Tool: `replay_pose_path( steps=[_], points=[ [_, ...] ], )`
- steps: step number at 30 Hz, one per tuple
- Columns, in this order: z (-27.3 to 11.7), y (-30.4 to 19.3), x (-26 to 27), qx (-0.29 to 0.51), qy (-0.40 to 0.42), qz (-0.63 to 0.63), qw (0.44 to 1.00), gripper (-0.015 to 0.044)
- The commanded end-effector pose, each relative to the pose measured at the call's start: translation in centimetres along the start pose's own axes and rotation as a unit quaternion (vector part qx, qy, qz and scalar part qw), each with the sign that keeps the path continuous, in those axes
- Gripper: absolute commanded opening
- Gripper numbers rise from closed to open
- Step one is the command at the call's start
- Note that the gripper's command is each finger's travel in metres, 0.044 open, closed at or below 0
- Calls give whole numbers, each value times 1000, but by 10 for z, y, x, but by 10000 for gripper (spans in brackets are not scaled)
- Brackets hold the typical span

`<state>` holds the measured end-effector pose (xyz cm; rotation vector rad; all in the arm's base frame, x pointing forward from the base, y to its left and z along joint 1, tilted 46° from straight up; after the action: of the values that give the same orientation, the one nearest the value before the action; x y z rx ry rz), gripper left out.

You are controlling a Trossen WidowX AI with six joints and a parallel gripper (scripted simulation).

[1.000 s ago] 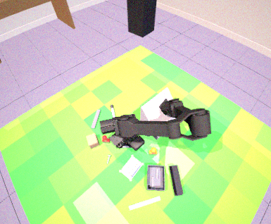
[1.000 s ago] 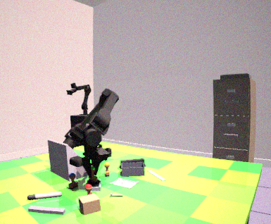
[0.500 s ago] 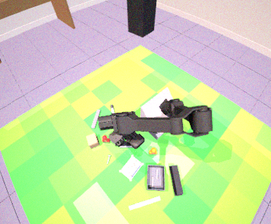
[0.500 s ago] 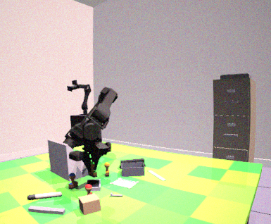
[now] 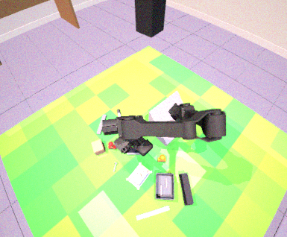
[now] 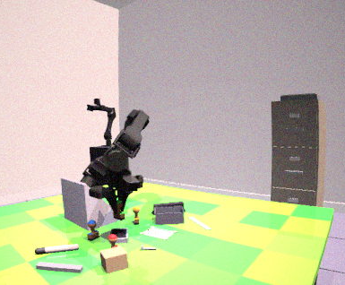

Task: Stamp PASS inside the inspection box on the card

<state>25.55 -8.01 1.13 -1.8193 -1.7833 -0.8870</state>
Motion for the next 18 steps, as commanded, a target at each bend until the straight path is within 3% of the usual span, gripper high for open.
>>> replay_pose_path(
  steps=[1, 18],
  points=[
    [-3, 21, 11, -2, -5, -12, 1000, 0],
    [-2, 102, 95, -4, 1, -57, 998, 0]
  ],
)
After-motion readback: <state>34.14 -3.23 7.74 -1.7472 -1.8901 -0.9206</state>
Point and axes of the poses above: the point midway between the two fingers, 35 mm back from their tips, its own z axis out along the fingers, its own x axis across the jaws, y = z × x, the point moved 2 cm from there along -z, back along the fingers, and after that the axes turned 7 degrees about -z, right-handed, at the moved point
